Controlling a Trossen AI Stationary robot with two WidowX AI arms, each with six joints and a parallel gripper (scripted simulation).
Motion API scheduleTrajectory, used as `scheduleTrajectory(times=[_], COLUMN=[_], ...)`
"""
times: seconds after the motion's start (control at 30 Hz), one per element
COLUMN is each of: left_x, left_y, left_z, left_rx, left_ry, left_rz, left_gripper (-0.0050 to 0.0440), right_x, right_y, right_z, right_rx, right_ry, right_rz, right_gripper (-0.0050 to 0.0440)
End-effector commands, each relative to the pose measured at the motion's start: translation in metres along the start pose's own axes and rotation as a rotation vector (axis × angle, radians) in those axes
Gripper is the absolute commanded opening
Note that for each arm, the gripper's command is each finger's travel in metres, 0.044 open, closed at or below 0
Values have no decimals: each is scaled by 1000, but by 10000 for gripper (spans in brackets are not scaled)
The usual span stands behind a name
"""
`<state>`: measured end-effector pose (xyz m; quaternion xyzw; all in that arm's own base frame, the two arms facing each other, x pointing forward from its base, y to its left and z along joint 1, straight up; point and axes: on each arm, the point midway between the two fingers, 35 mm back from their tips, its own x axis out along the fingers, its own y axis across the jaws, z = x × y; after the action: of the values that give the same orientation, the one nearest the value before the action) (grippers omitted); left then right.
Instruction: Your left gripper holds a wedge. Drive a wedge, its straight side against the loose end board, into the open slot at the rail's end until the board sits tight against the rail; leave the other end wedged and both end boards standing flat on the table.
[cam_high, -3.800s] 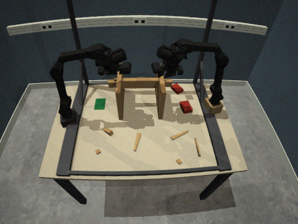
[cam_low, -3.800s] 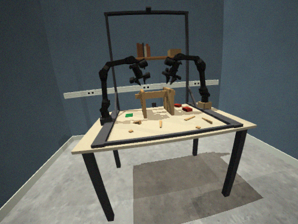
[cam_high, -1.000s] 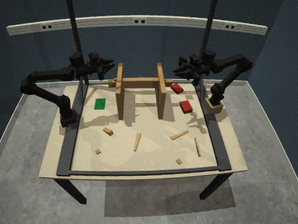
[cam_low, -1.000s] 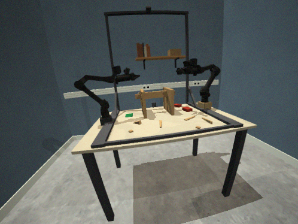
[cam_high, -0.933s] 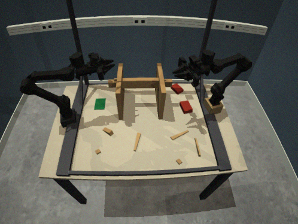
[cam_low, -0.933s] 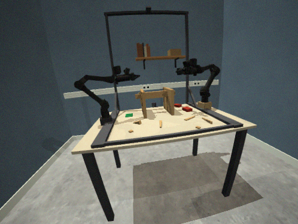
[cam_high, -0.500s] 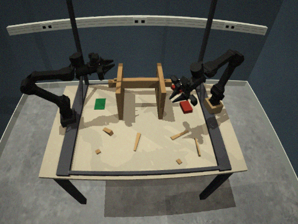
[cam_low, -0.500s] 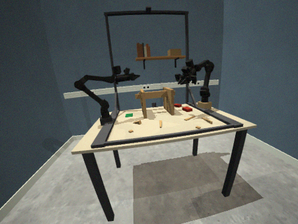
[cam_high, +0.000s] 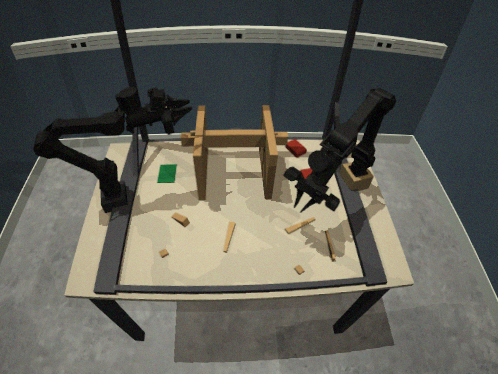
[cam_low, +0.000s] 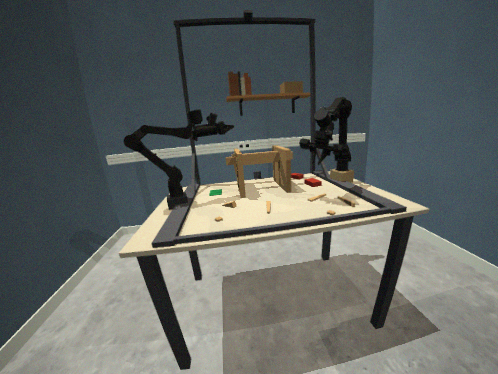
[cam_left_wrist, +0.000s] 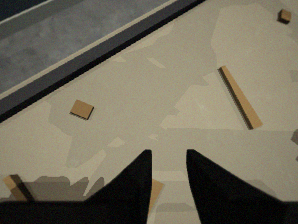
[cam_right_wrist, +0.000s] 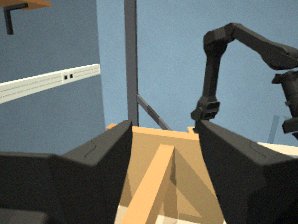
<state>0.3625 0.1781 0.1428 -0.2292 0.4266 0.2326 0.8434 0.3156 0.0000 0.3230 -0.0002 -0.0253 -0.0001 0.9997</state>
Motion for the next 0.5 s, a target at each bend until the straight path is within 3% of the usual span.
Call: scheduleTrajectory(times=[0.0, 0.03, 0.13, 0.23, 0.47], left_x=[20, 25, 20, 36, 61], left_y=[31, 41, 33, 61, 125], left_z=[2, -1, -4, -6, -43], left_rx=[-108, -142, -120, -212, -469], left_ry=[135, 175, 164, 250, 544], left_rz=[59, 76, 60, 113, 214], left_gripper=[100, 100, 100, 100, 100], right_x=[0, 0, 0, 0, 0], right_y=[0, 0, 0, 0, 0], right_z=[12, 12, 12, 12, 12], right_rx=[4, 4, 4, 4, 4], right_ry=[-24, -24, -24, -24, -24], right_rz=[3, 3, 3, 3, 3], right_gripper=[187, 187, 187, 187, 187])
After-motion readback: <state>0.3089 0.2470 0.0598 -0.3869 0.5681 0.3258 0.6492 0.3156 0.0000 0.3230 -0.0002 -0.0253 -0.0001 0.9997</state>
